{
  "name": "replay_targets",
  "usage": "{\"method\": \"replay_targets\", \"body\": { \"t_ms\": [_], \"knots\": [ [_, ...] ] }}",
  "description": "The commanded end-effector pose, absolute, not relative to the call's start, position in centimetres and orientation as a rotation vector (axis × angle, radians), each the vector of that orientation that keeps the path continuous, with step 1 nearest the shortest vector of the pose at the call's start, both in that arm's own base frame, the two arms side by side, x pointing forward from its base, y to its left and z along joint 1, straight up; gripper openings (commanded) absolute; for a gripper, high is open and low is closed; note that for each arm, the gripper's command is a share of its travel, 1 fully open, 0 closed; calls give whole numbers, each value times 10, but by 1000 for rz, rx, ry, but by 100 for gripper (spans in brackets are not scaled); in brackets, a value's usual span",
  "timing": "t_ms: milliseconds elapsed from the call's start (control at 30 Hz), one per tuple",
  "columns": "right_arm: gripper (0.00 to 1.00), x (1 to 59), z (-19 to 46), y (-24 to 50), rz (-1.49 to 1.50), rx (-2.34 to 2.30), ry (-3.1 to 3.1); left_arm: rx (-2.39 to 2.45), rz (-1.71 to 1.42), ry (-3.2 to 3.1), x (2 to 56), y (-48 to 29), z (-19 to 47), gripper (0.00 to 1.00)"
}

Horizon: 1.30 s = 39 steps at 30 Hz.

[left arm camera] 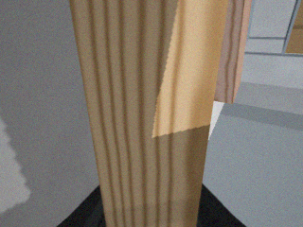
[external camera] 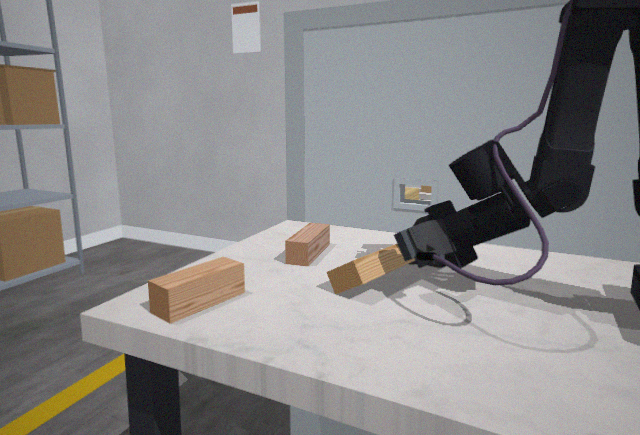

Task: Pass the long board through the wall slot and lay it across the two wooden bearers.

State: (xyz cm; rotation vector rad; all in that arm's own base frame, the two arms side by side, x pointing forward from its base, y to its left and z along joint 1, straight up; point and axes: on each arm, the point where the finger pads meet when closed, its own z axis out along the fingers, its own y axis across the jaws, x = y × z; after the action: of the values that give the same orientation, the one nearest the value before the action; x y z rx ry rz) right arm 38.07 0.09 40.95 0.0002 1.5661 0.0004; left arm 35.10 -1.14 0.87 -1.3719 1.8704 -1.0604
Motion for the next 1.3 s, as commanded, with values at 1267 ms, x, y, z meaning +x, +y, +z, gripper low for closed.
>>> {"method": "replay_targets", "body": {
  "t_ms": [1267],
  "knots": [
    [100,371,437,-5,-27,9,1502,-1189,-1218,1690,356,-9,23,0]
  ]
}}
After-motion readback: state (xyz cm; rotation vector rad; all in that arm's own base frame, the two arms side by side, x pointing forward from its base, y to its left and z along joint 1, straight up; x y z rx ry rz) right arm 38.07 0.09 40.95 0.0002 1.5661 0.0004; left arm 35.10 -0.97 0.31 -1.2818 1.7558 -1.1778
